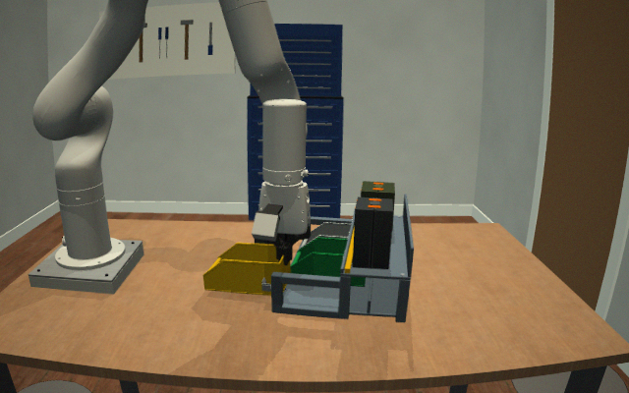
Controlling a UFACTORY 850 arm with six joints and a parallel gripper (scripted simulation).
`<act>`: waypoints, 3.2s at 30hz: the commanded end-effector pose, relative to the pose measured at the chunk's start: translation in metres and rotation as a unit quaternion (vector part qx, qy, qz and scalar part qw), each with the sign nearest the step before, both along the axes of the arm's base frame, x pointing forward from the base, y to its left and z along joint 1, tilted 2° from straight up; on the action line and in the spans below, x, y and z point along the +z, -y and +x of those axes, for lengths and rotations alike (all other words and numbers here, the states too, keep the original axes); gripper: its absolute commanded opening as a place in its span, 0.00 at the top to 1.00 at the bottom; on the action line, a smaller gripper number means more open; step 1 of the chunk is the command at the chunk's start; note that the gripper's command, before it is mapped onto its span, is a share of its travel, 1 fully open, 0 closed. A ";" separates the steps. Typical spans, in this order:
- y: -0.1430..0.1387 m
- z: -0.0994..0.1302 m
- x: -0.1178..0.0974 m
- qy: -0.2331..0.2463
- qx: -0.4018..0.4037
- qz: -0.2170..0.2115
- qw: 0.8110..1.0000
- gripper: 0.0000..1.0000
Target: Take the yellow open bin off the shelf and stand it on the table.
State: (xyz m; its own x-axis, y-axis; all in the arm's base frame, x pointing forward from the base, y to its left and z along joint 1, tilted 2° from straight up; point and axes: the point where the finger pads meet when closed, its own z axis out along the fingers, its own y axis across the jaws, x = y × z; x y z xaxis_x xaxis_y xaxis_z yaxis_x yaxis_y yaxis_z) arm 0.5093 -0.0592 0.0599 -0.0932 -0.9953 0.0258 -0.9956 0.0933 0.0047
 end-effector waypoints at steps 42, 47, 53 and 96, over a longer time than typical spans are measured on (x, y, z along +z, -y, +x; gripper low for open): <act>0.000 0.001 0.006 0.001 0.000 0.000 1.000 1.00; -0.001 -0.005 0.006 0.001 0.000 0.000 1.000 1.00; -0.001 -0.009 0.006 0.001 0.000 0.000 1.000 1.00; -0.002 -0.024 -0.004 0.001 0.000 0.000 1.000 1.00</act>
